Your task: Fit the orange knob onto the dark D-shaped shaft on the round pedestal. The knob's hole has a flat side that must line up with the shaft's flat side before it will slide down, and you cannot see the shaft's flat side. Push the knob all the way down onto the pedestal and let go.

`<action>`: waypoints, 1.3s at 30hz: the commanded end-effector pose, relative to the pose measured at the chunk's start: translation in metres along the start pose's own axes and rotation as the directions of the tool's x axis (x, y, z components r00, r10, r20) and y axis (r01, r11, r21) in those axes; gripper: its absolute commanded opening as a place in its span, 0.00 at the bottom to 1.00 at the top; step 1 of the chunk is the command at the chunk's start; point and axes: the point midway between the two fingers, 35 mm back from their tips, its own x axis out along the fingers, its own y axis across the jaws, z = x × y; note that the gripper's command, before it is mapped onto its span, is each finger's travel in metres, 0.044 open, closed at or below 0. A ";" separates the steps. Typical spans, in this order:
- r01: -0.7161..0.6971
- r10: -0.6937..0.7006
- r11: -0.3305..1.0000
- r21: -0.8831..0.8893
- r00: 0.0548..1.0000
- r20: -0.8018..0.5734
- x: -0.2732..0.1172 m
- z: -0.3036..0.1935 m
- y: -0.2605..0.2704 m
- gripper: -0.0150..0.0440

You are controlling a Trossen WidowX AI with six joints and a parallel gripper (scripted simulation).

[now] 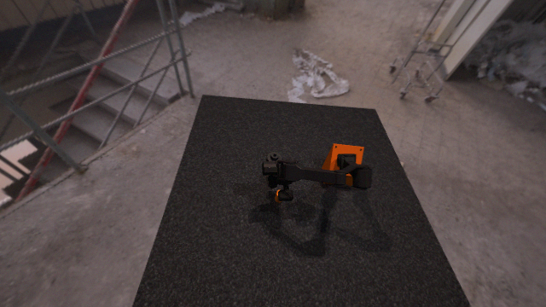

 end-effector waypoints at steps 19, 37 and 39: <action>0.002 -0.002 1.000 0.004 1.000 0.009 0.038 0.003 -0.001 1.00; 0.001 -0.001 1.000 0.004 1.000 0.007 0.066 0.002 -0.001 1.00; 0.000 0.000 1.000 0.004 1.000 0.008 0.070 0.002 -0.001 1.00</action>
